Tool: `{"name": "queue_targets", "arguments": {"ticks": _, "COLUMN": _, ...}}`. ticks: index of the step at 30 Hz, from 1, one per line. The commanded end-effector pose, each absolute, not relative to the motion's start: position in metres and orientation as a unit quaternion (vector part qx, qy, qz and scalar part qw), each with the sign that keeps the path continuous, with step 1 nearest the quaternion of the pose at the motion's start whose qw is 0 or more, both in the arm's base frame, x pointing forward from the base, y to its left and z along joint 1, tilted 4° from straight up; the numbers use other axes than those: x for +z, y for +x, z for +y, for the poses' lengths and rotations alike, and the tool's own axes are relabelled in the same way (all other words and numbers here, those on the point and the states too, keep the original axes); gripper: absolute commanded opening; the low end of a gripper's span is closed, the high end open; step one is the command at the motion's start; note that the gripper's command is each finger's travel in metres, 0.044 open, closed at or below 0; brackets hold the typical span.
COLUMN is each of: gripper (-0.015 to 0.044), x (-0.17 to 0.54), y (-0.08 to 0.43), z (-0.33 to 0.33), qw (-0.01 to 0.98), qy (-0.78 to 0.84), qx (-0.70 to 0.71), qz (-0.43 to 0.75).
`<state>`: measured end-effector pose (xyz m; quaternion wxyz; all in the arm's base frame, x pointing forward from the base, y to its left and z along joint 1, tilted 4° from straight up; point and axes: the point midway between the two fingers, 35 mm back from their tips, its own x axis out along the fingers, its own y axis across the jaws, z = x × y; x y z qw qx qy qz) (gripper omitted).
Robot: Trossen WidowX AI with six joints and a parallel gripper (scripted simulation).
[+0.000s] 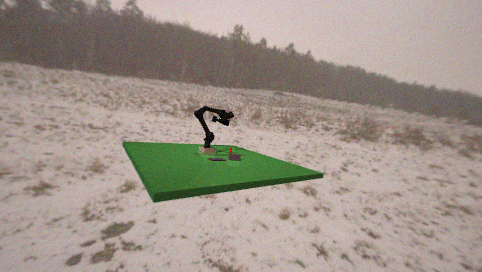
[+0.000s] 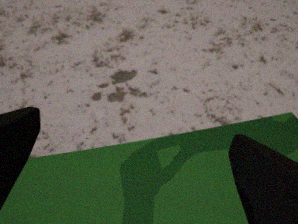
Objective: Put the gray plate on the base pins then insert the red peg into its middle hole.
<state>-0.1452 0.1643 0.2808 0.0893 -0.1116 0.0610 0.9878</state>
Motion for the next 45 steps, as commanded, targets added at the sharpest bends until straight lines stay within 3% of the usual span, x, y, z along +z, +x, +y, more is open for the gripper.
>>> {"name": "queue_targets", "arguments": {"ticks": 1, "gripper": 0.0426, "x": 0.281, "y": -0.145, "z": 0.164, "qw": 0.089, "qy": -0.112, "qx": 0.988, "qz": 0.061}}
{"name": "queue_targets", "arguments": {"ticks": 8, "gripper": 0.0440, "x": 0.267, "y": -0.092, "z": 0.225, "qw": 0.232, "qy": -0.180, "qx": 0.950, "qz": 0.103}}
{"name": "queue_targets", "arguments": {"ticks": 20, "gripper": 0.0440, "x": 0.225, "y": 0.084, "z": 0.278, "qw": 0.469, "qy": -0.313, "qx": 0.788, "qz": 0.247}}
{"name": "queue_targets", "arguments": {"ticks": 26, "gripper": 0.0440, "x": 0.202, "y": 0.175, "z": 0.254, "qw": 0.547, "qy": -0.350, "qx": 0.682, "qz": 0.336}}
{"name": "queue_targets", "arguments": {"ticks": 36, "gripper": 0.0440, "x": 0.167, "y": 0.295, "z": 0.166, "qw": 0.588, "qy": -0.399, "qx": 0.520, "qz": 0.473}}
{"name": "queue_targets", "arguments": {"ticks": 45, "gripper": 0.0440, "x": 0.151, "y": 0.341, "z": 0.097, "qw": 0.579, "qy": -0.414, "qx": 0.446, "qz": 0.544}}
